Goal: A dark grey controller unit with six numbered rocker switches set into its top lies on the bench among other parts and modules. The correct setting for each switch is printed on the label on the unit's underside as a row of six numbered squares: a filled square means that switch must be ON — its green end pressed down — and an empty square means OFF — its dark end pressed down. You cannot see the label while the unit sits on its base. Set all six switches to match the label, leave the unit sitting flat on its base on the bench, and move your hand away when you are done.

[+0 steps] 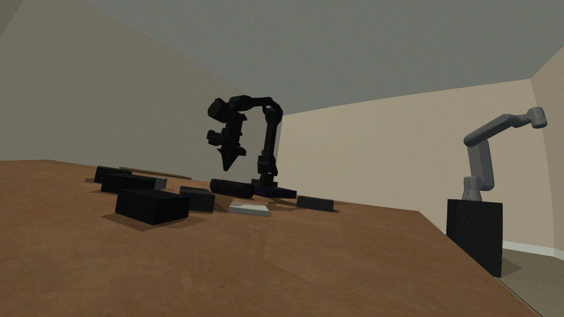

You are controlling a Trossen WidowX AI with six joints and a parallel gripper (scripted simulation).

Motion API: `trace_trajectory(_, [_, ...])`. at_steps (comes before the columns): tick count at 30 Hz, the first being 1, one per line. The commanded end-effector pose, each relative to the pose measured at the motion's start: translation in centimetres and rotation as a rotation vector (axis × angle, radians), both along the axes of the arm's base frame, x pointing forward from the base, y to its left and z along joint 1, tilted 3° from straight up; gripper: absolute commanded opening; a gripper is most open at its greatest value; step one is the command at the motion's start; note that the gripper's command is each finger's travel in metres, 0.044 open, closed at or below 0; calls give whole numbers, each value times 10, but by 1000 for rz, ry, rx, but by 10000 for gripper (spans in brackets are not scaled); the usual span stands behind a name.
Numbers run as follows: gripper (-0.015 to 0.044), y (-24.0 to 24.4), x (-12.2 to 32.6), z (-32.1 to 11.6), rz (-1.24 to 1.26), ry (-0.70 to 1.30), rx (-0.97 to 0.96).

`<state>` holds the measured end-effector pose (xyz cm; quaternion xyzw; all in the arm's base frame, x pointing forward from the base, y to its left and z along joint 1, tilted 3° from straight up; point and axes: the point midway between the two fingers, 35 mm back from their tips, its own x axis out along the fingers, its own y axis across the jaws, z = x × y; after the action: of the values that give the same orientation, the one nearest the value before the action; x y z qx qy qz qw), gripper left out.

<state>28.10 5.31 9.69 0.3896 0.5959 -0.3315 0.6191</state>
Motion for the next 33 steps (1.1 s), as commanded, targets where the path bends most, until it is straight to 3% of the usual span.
trace_trajectory(1, [0, 0, 1, -7, 3, 3, -2])
trace_trajectory(33, [0, 3, 4, -41, 3, 4, -2])
